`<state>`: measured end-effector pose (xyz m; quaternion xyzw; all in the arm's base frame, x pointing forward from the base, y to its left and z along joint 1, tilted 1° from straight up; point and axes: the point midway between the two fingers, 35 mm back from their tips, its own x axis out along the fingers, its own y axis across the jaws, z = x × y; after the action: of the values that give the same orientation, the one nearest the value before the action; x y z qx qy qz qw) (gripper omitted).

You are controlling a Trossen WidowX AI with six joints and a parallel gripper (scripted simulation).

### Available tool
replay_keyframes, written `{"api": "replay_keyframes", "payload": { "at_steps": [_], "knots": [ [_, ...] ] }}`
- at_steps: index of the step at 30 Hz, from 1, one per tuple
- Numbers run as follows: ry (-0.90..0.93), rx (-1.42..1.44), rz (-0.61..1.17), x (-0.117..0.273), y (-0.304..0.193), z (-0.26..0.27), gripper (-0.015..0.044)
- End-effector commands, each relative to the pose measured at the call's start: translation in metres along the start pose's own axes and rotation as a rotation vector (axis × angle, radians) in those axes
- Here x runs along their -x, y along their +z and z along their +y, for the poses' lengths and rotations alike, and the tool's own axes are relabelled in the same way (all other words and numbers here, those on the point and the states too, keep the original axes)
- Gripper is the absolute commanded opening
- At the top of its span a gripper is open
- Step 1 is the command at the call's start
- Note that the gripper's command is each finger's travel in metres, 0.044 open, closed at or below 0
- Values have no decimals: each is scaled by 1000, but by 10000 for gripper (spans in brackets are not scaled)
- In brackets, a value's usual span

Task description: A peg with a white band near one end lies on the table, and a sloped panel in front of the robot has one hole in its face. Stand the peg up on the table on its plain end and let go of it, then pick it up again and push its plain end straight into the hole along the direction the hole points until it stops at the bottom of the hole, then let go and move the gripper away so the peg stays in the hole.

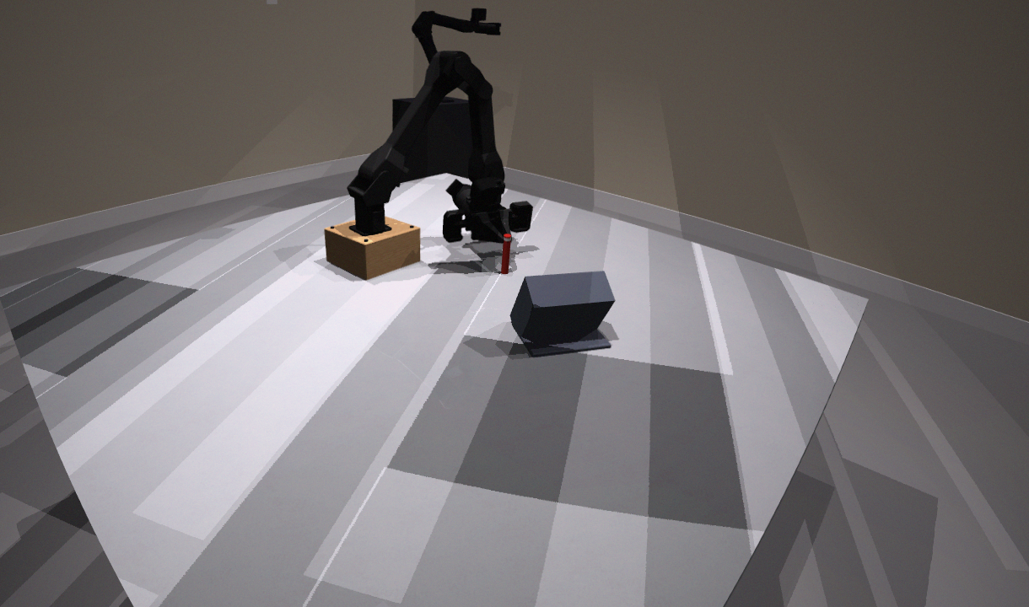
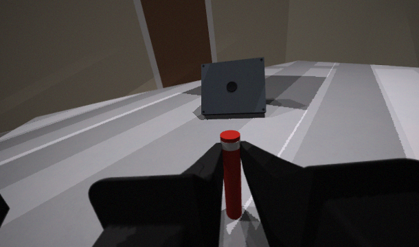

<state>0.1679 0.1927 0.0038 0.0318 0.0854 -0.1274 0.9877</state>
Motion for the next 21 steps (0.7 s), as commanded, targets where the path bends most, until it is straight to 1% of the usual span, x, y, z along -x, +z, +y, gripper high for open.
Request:
{"api": "replay_keyframes", "payload": {
  "at_steps": [1, 19, 20, 21],
  "knots": [
    [0, 0, 0, 1, -3, 0, 51],
    [2, 7, -7, 3, -3, 1, 51],
    [2, 7, -7, 2, -1, 1, 56],
    [2, 7, -8, 2, -1, 1, 82]
  ]
}}
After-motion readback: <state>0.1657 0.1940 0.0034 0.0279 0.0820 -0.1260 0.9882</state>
